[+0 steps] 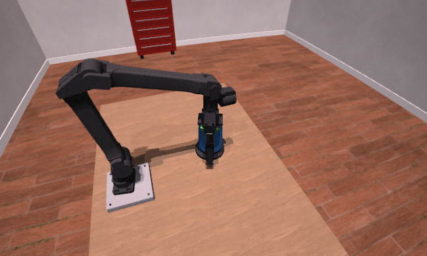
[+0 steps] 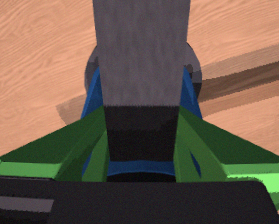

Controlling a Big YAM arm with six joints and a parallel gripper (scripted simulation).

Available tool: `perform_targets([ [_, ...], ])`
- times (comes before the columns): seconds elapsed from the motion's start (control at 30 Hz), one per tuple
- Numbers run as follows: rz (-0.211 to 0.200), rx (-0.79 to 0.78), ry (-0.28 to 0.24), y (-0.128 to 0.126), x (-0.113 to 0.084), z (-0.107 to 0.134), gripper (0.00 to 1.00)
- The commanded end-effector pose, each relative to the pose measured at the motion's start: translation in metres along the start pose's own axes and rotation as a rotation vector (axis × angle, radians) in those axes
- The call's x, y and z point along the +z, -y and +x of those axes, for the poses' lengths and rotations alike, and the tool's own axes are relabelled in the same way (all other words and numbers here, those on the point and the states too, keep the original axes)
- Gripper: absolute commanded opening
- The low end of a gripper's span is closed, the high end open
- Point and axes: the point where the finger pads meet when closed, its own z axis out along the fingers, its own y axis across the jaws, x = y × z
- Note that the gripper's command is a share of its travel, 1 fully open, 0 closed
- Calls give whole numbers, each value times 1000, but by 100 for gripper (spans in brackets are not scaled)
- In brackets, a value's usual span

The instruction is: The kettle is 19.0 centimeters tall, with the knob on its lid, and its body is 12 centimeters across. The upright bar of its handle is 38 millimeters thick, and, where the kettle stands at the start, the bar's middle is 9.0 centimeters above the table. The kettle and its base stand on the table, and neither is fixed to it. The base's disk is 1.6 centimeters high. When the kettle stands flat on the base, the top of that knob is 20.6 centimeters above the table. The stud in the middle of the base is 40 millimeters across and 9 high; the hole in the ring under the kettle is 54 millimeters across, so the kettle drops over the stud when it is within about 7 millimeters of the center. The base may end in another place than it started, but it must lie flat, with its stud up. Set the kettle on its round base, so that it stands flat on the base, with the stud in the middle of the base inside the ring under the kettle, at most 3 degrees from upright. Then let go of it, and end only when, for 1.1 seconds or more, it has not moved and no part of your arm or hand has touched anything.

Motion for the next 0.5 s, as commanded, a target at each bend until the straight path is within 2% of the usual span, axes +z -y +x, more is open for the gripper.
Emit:
perform_targets([
  [0.0,-42,-1,-20,-11,-11,2,0],
  [0.47,-42,-1,-20,-12,-11,2,0],
])
